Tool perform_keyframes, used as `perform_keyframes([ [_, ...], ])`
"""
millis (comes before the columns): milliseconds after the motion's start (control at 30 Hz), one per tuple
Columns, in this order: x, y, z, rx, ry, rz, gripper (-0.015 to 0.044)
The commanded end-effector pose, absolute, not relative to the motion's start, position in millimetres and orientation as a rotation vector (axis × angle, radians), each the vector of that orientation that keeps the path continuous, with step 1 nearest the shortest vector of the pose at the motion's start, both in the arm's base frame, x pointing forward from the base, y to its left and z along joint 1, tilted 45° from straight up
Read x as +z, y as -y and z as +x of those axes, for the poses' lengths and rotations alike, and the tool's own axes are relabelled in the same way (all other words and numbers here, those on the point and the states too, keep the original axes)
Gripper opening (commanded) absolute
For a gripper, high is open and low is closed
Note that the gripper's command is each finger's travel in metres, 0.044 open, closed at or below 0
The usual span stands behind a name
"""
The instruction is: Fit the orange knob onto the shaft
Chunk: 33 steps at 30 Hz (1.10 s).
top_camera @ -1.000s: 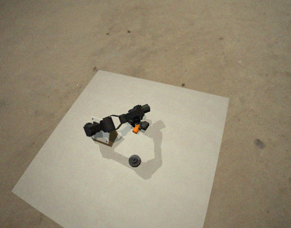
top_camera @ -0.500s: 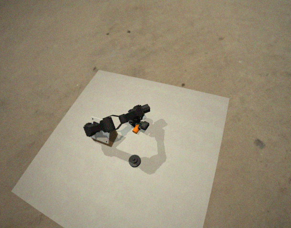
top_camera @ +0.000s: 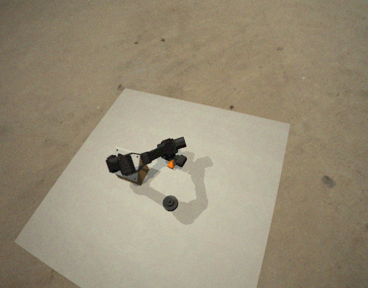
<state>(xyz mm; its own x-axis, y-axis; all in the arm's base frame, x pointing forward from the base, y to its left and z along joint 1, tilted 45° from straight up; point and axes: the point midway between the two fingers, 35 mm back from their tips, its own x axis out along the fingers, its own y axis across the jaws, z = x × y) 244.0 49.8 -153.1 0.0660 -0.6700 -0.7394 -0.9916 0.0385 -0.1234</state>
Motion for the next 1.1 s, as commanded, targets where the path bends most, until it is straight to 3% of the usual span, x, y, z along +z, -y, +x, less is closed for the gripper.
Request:
perform_keyframes([
  [0, -149.2, -47.8, 242.1, 0.684, -1.630, -1.660, 0.0180],
  [1067, -119.8, -27.0, 237.3, 1.037, -1.233, -1.312, 0.0180],
])
